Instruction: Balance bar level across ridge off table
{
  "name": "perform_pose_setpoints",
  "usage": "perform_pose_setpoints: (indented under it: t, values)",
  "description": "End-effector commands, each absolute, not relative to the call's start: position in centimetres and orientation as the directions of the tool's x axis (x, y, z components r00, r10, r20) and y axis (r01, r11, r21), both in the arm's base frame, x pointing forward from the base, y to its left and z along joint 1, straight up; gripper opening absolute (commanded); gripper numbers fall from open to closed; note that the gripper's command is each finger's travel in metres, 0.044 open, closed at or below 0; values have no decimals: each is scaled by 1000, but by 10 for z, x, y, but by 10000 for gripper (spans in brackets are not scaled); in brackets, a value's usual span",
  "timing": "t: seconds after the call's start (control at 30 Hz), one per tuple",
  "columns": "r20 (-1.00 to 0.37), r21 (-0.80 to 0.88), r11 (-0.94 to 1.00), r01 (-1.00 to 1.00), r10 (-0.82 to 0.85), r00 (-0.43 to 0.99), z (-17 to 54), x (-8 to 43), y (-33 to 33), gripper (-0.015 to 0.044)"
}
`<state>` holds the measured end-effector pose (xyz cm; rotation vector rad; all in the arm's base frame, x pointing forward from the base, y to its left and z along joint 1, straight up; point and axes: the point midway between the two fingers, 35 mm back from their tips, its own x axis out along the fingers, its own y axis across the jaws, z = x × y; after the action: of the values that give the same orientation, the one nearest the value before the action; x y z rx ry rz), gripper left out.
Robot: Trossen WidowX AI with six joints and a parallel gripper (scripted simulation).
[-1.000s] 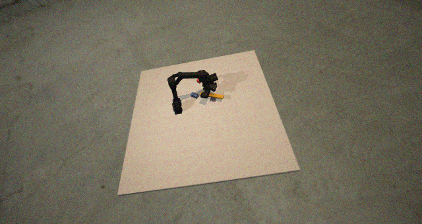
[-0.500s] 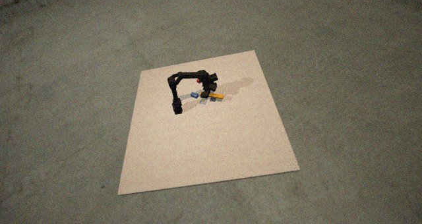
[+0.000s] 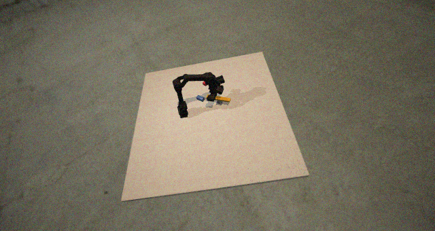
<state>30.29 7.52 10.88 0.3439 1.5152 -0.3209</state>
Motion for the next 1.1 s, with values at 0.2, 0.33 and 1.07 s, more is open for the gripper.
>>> perform_pose_setpoints:
  t: [0.2,0.33,1.07]
  values:
    - [-999,20,911,413,8,32,109,303,75,170]
    - [-999,20,911,413,8,32,109,303,75,171]
    - [-999,20,911,413,8,32,109,303,75,185]
